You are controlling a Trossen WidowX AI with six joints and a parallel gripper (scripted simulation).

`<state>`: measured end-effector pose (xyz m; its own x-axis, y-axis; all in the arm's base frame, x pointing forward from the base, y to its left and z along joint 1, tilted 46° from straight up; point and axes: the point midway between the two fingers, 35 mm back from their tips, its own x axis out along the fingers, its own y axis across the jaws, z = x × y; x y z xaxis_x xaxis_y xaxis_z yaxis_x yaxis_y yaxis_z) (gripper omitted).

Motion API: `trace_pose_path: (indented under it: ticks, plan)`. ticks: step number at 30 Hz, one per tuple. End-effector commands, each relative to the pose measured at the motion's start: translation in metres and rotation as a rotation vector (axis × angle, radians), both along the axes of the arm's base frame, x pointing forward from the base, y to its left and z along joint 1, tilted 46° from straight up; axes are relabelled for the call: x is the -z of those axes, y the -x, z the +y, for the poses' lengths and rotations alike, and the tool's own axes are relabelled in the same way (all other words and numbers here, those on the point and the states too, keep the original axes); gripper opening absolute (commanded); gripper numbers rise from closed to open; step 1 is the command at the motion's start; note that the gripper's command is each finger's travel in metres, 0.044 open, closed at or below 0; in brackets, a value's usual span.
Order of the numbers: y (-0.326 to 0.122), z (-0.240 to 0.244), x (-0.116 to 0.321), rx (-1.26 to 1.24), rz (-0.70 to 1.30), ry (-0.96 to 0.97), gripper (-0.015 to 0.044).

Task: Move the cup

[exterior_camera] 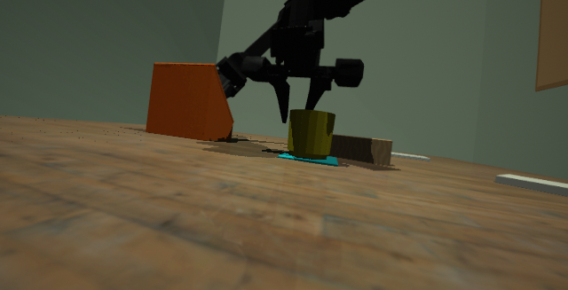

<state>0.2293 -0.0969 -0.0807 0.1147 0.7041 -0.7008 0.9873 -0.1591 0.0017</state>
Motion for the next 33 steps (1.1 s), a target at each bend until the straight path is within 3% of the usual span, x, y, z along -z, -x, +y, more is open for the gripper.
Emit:
trace_pose_path:
  ticks: [1,21,32,33]
  plan:
    - [0.000,-0.008,-0.006,0.001,-0.006,0.008,0.0147]
    - [0.006,-0.028,-0.030,0.004,-0.006,0.007,0.0147]
    - [0.005,-0.027,-0.030,0.005,-0.002,0.001,0.0435]
    - [0.005,-0.029,-0.031,0.005,-0.002,0.002,0.0440]
